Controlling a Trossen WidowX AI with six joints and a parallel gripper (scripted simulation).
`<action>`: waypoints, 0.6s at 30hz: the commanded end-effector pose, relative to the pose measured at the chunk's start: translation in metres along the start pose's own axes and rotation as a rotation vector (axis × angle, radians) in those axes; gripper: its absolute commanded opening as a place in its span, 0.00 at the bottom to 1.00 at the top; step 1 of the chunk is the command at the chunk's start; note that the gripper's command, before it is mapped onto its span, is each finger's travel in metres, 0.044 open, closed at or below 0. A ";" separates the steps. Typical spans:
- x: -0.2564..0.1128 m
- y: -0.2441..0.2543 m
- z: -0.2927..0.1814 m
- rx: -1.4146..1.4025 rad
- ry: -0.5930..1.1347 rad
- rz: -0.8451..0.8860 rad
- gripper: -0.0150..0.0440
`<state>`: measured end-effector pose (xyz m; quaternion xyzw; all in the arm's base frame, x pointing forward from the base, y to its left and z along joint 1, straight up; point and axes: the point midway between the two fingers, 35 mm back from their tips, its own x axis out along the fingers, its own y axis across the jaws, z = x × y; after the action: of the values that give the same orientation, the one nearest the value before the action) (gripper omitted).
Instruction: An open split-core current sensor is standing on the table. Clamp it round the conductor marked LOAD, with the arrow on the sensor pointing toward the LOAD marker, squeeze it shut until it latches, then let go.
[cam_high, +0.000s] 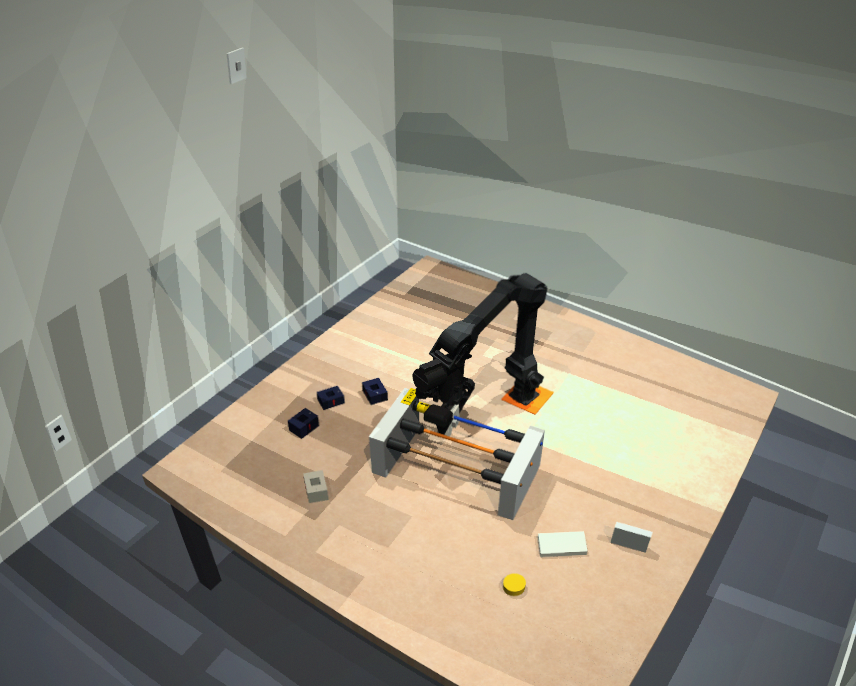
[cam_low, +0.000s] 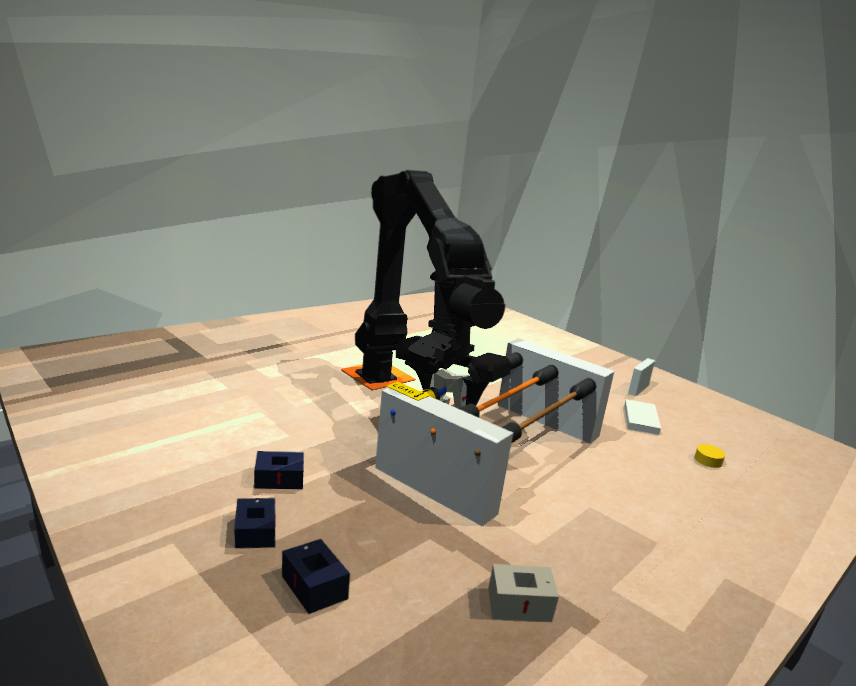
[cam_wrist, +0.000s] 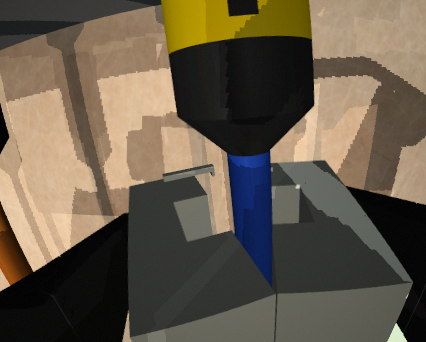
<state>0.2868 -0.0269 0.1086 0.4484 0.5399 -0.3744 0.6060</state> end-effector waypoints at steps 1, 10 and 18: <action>-0.006 0.001 0.000 -0.001 0.003 0.052 0.25; -0.015 0.002 0.000 -0.004 0.004 0.148 0.25; -0.015 0.002 0.000 -0.004 0.004 0.148 0.25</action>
<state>0.2830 -0.0193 0.1166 0.4851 0.5255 -0.3254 0.6186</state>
